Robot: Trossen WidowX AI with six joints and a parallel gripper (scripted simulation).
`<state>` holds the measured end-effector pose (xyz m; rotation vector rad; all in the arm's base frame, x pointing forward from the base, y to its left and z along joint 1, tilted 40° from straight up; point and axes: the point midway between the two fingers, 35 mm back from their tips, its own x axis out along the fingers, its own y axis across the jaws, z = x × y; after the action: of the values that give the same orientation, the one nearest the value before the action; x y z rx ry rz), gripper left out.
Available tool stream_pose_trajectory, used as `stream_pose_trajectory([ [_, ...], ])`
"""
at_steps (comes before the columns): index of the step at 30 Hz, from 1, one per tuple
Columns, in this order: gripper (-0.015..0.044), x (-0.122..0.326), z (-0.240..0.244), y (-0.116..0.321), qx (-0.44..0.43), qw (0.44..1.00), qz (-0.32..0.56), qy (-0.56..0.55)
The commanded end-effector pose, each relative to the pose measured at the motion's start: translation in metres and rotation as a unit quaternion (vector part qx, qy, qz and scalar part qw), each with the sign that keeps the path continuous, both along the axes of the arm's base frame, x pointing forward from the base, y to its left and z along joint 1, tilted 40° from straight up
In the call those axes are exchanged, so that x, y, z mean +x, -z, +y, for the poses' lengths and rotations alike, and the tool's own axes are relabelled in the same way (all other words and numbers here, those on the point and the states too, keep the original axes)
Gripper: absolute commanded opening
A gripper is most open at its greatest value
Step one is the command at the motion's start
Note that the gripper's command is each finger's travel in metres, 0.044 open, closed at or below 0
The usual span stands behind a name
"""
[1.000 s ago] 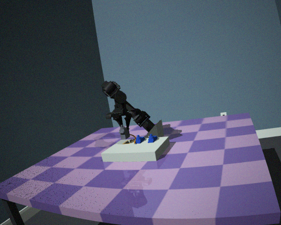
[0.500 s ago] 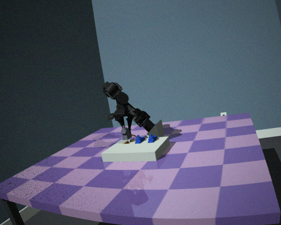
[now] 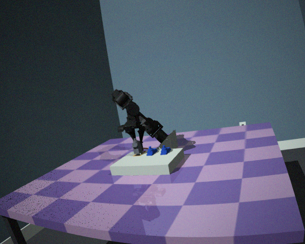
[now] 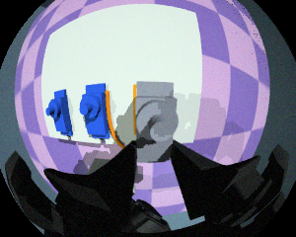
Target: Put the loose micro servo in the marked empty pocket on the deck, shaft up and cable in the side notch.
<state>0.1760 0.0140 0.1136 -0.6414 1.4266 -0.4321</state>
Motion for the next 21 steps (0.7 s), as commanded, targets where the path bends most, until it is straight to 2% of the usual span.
stream_pose_trajectory([
  [1,0.0000,0.001,0.000,0.000,-0.001,1.000,-0.001,-0.003],
  [21,0.0000,0.002,-0.009,0.011,-0.002,1.000,-0.001,-0.003],
])
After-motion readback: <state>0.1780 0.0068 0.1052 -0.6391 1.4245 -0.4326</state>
